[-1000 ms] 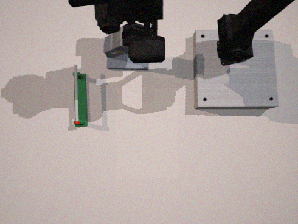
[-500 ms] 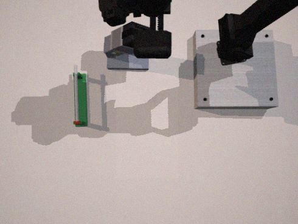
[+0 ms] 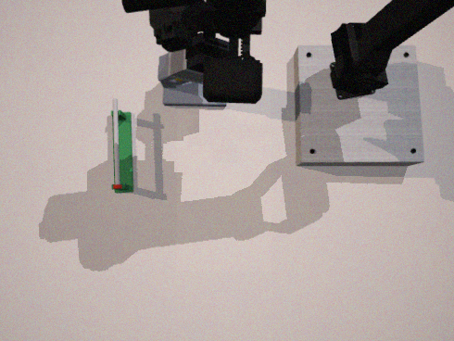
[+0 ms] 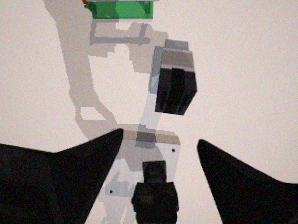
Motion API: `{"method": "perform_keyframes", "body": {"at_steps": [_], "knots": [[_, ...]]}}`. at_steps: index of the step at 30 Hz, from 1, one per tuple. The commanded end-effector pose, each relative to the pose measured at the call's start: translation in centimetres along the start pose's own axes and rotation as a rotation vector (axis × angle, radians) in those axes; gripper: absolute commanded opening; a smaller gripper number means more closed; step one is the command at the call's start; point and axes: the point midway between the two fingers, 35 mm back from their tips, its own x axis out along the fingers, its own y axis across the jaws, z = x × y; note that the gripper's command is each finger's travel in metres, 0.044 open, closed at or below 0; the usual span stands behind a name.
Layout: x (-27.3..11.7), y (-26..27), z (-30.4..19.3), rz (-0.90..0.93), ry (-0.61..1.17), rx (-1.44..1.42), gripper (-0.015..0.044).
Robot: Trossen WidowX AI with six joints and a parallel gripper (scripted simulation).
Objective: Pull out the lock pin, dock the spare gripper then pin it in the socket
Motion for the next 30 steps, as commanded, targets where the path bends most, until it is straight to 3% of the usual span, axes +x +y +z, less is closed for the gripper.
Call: {"method": "perform_keyframes", "body": {"at_steps": [1,4,8,13,24,30], "knots": [[-0.1,3.3,0.5,0.002,-0.003,-0.008,0.0256],[-0.1,6.3,0.3,0.004,-0.005,-0.007,0.0180],[-0.2,9.7,0.1,0.008,0.003,-0.005,0.0180],[-0.2,9.9,0.3,0.006,0.003,-0.020,0.0180],[2.8,11.2,11.5,-0.157,0.049,-0.957,0.0180],[4.7,11.2,15.1,-0.201,0.106,-1.272,0.0180]]}}
